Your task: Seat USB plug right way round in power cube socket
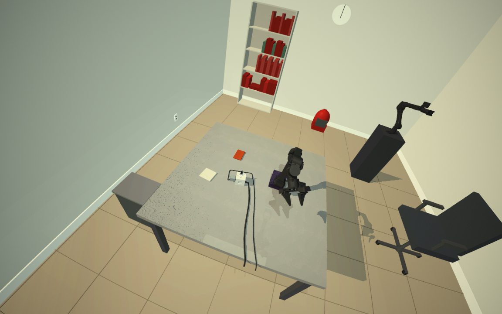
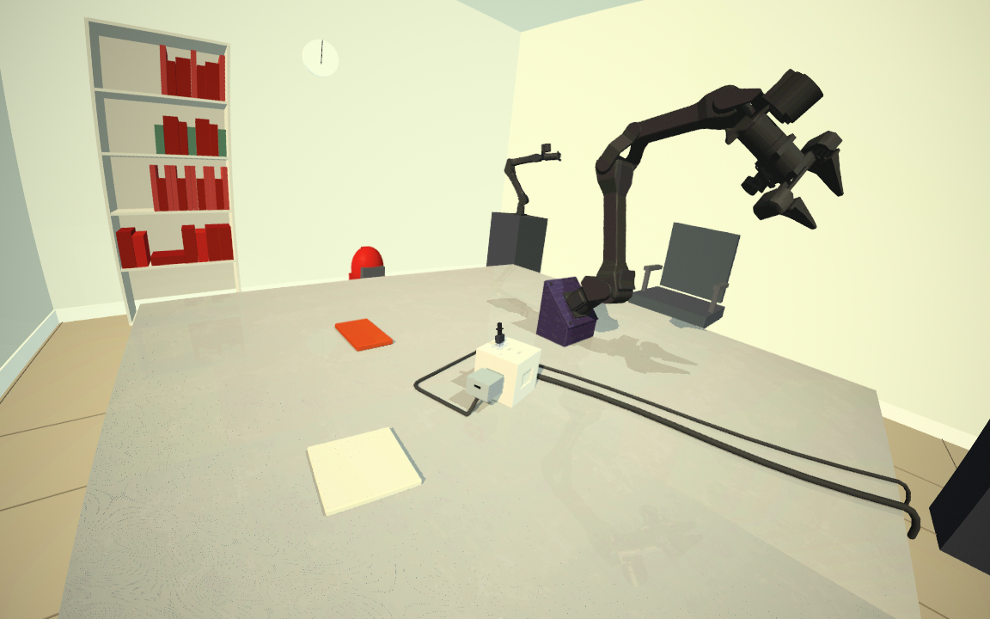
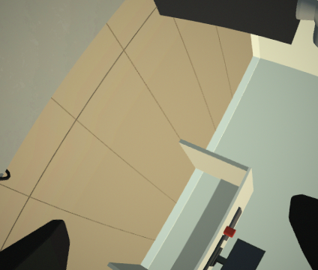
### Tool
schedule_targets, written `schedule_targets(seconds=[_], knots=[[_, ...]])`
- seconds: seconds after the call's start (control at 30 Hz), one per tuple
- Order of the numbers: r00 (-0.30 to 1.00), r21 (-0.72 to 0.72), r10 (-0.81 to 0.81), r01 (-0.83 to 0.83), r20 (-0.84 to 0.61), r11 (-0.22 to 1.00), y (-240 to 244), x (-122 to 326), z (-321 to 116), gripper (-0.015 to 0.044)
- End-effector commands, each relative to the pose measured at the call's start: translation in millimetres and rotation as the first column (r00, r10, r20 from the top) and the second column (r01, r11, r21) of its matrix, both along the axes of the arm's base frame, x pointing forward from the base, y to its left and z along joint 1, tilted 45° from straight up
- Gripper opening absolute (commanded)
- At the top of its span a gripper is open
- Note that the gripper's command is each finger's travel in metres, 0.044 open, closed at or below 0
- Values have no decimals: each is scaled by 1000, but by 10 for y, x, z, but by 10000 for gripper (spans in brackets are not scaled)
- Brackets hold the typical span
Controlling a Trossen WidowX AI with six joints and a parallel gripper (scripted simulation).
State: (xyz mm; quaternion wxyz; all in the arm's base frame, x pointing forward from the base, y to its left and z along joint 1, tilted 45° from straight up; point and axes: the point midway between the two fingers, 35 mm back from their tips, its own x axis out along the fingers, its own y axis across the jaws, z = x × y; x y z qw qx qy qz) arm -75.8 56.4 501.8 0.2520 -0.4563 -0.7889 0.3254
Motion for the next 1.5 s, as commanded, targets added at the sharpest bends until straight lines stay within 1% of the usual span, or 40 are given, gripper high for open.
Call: schedule_targets(seconds=[0.0,0.03,0.13,0.27,0.37,0.43,0.53,0.63,0.73,0.83,0.9,1.0,1.13,1.3,1.37,1.47], knots=[[1000,-4,-4,4,0,1000,16,4,-3,426],[1000,-15,-17,17,0,1000,62,15,-14,440],[994,-94,-106,105,-2,990,379,125,-97,440],[954,-270,-300,288,-5,919,991,535,-348,440],[886,-394,-463,420,-17,818,1324,981,-611,440],[844,-490,-536,459,-22,742,1494,1279,-808,440],[768,-625,-639,483,-34,613,1642,1765,-1133,440],[676,-745,-735,464,-53,480,1652,2265,-1488,440],[547,-843,-834,410,-80,350,1515,2749,-1845,440],[408,-917,-907,315,-104,246,1271,3168,-2215,440],[319,-952,-940,231,-121,201,1065,3399,-2469,440],[167,-981,-975,97,-148,166,700,3673,-2834,440],[-44,-980,-983,-77,-180,183,171,3885,-3281,440],[-276,-918,-934,-258,-227,300,-461,3913,-3784,440],[-332,-894,-912,-291,-239,341,-624,3877,-3912,440],[-339,-891,-909,-295,-241,346,-644,3871,-3928,440]])
